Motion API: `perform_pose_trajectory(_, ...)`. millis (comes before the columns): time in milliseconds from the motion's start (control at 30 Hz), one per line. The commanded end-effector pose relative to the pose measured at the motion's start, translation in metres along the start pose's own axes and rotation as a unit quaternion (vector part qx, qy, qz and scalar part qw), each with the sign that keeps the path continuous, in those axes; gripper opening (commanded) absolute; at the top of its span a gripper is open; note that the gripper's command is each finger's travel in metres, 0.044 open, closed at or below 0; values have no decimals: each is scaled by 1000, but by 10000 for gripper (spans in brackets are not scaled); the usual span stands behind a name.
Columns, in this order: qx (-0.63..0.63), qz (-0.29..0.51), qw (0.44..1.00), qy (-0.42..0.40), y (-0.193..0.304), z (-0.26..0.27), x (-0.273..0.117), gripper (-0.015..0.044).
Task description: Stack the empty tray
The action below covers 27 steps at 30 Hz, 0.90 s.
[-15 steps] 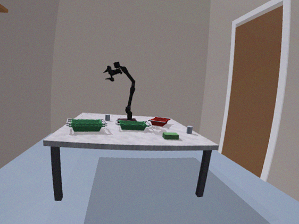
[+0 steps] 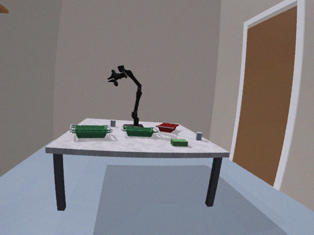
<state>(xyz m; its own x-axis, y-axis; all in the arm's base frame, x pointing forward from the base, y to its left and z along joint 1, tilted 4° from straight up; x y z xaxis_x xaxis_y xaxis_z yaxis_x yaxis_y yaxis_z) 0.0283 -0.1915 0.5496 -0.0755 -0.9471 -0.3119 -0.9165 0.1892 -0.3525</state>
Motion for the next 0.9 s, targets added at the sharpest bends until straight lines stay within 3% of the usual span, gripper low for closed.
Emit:
perform_pose_trajectory(0, 170, -20, 981, -93, -34, 33, 39, 88)
perform_pose_trajectory(467, 377, 21, 897, -228, -90, 100, 71, 88)
perform_pose_trajectory(867, 504, 128, 788, -329, -143, 185, 74, 88)
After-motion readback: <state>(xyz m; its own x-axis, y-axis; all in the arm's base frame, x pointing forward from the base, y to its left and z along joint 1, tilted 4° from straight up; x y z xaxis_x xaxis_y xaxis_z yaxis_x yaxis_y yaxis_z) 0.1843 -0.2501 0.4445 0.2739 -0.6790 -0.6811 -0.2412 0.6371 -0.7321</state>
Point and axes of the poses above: the point midway between the two fingers, 35 mm back from their tips, its own x axis out along the fingers, its own z axis across the jaws, y = z × x, the point moved 10 cm from there along -x, back along the fingers, and after that the axes turned 2 degrees about x, right-handed, at the moved point
